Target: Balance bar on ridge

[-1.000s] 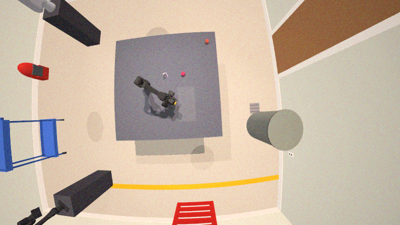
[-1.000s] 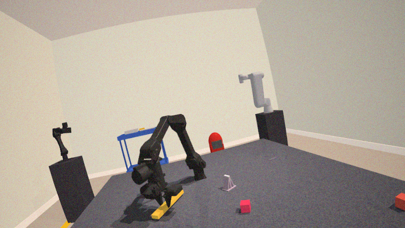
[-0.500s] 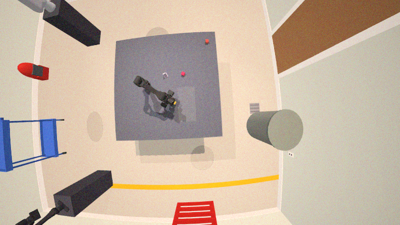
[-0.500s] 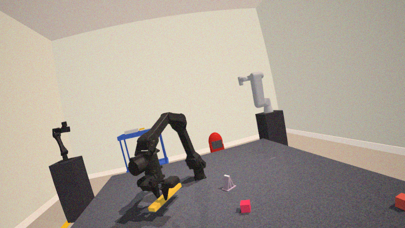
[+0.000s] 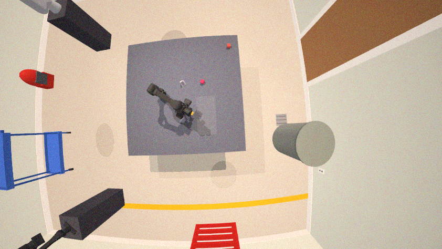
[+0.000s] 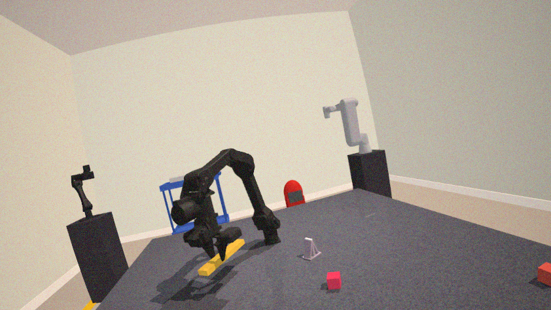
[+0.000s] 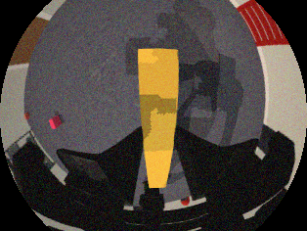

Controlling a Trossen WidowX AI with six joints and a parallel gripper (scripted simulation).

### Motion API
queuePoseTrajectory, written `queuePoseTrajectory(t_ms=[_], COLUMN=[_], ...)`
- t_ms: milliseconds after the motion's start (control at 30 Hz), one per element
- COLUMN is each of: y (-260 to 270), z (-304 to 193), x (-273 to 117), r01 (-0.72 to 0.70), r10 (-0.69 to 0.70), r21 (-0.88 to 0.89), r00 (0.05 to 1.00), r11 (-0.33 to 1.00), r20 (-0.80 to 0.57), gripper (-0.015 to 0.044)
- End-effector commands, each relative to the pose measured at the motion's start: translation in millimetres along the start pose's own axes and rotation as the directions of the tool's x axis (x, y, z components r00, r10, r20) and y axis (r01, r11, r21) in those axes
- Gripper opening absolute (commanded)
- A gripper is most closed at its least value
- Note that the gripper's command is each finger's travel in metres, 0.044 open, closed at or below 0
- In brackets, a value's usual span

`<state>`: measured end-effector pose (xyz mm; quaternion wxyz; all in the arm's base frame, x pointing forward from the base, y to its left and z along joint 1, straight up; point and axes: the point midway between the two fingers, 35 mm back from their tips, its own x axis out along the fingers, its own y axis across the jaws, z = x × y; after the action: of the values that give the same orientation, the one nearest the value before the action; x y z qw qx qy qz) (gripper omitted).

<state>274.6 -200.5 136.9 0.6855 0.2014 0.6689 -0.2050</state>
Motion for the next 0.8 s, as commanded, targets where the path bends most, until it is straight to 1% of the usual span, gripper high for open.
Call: queuePoseTrajectory(t_ms=[0, 167, 300, 767], y=[0, 0, 3, 56], z=[-1, -3, -4, -18], x=[-15, -27, -29, -30], r01=[0.003, 0.003, 0.003, -0.003], r10=[-0.003, -0.003, -0.003, 0.002], r21=[0.004, 0.005, 0.009, 0.092], r00=[1.0, 1.0, 1.0, 1.0], r11=[1.0, 1.0, 1.0, 0.996], r20=[0.009, 0.009, 0.009, 0.008], gripper=[0.0, 0.0, 0.0, 0.0])
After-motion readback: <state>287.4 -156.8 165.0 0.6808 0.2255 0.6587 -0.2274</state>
